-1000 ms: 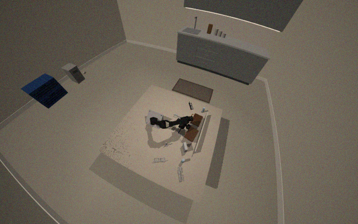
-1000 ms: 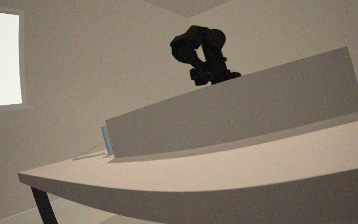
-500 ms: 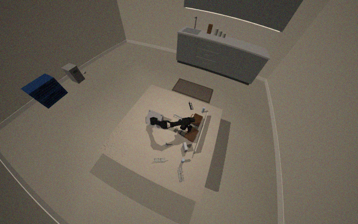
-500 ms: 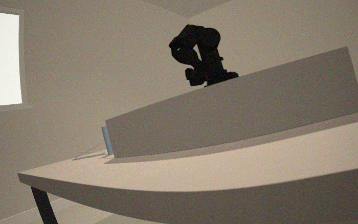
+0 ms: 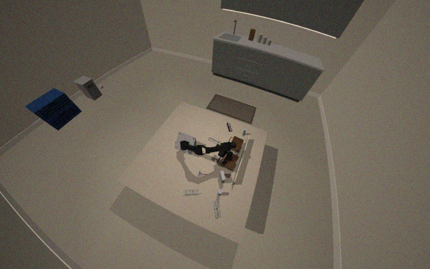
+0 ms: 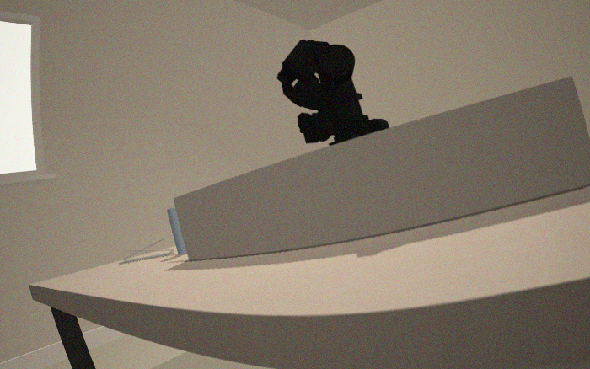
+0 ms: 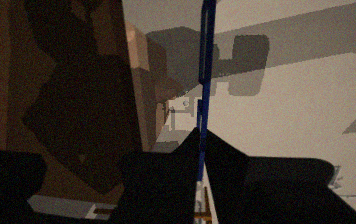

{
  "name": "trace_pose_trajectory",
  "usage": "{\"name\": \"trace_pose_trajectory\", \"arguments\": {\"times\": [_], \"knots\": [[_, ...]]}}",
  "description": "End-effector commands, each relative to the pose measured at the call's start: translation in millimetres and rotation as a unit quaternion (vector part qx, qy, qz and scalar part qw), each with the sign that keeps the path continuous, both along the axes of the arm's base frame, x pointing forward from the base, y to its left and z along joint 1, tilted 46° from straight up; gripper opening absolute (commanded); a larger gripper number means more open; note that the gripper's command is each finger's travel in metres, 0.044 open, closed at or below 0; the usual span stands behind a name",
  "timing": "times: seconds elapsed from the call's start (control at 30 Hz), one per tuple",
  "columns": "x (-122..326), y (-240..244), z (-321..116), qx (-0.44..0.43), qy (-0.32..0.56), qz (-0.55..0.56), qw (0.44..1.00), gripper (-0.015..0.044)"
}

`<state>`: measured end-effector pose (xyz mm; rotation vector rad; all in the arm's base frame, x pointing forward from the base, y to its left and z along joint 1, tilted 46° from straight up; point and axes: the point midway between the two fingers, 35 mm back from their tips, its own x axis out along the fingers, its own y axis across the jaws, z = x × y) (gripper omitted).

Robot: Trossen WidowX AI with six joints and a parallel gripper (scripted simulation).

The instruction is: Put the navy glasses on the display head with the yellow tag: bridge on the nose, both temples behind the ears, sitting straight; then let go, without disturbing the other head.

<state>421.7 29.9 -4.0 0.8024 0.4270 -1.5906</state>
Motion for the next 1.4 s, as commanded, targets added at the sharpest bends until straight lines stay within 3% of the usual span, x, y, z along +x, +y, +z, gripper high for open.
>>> {"name": "trace_pose_trajectory", "arguments": {"times": [0.0, 1.17, 1.3, 1.37], "knots": [[5.3, -1.2, 0.4, -0.002, 0.001, 0.003, 1.0, 0.0], [12.3, -7.7, -3.4, -0.003, 0.001, 0.003, 1.0, 0.0], [12.0, -6.8, -2.9, -0.001, 0.001, 0.0, 1.0, 0.0105], [12.0, -6.8, -2.9, -0.001, 0.001, 0.0, 1.0, 0.0107]]}}
